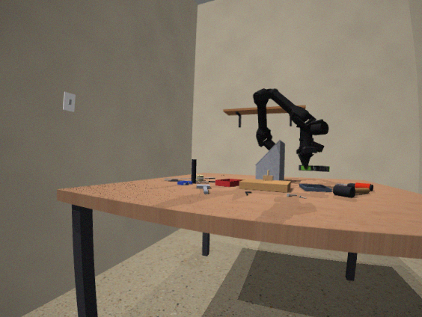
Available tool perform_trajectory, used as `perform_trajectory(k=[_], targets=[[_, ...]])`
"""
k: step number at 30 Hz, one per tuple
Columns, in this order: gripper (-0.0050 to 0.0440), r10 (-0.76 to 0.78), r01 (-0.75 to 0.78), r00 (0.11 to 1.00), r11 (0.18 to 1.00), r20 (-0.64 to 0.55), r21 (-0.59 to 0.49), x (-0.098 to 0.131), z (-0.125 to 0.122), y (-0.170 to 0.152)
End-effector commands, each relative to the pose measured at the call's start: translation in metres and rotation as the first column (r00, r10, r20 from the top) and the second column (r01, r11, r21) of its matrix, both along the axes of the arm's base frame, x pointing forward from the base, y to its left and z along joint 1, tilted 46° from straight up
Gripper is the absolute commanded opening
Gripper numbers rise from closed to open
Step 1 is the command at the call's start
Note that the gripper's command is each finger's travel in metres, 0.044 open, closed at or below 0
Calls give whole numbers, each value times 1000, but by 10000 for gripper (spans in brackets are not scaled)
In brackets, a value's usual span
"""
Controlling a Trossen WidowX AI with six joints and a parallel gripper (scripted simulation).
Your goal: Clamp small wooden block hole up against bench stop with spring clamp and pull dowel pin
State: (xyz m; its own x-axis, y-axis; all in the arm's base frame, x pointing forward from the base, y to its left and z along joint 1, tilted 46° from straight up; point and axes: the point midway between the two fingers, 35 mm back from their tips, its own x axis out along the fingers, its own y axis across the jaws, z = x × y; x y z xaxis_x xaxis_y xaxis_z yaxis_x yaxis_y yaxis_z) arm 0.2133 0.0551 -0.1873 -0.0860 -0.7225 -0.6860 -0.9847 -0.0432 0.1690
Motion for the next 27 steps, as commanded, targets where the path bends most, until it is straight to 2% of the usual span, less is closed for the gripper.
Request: perform_trajectory(k=[1, 27], targets=[[0, -4, 4, 1000, 1000, 16, 12, 4, 5, 7], [0, -4, 3, 1000, 1000, 15, 8, 3, 25, 26]])
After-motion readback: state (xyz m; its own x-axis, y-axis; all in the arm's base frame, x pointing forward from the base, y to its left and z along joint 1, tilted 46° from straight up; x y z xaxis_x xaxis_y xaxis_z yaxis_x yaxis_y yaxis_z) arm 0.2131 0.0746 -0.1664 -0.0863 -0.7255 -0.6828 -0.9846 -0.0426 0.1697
